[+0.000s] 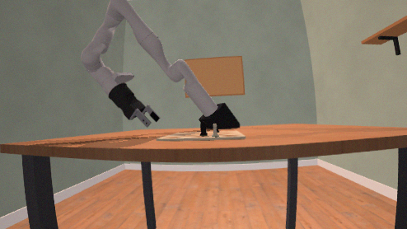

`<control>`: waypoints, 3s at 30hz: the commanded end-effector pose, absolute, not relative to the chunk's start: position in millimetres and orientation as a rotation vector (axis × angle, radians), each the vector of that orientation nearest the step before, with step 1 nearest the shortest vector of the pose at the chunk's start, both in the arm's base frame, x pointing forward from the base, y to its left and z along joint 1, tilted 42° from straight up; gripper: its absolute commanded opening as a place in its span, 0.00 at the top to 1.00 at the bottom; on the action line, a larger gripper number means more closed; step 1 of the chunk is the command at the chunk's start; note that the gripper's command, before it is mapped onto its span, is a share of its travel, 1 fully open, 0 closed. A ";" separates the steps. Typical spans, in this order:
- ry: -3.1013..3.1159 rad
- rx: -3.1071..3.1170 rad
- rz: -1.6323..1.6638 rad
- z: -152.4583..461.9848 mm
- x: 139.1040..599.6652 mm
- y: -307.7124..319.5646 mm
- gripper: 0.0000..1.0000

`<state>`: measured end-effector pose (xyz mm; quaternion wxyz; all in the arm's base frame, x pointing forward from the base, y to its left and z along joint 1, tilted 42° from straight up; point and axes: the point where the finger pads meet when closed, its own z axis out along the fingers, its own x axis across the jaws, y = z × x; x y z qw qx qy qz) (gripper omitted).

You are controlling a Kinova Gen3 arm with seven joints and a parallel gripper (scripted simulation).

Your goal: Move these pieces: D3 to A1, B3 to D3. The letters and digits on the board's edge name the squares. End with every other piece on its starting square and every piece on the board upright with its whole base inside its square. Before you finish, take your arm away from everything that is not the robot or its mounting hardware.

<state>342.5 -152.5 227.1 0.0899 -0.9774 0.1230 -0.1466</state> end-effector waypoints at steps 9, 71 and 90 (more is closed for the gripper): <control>0.020 -3.014 -0.550 212.9 365.2 -148.2 0.00; -0.084 -3.036 -0.576 210.9 371.0 -145.9 0.00; -0.068 -3.036 -0.577 263.8 346.5 -109.6 0.00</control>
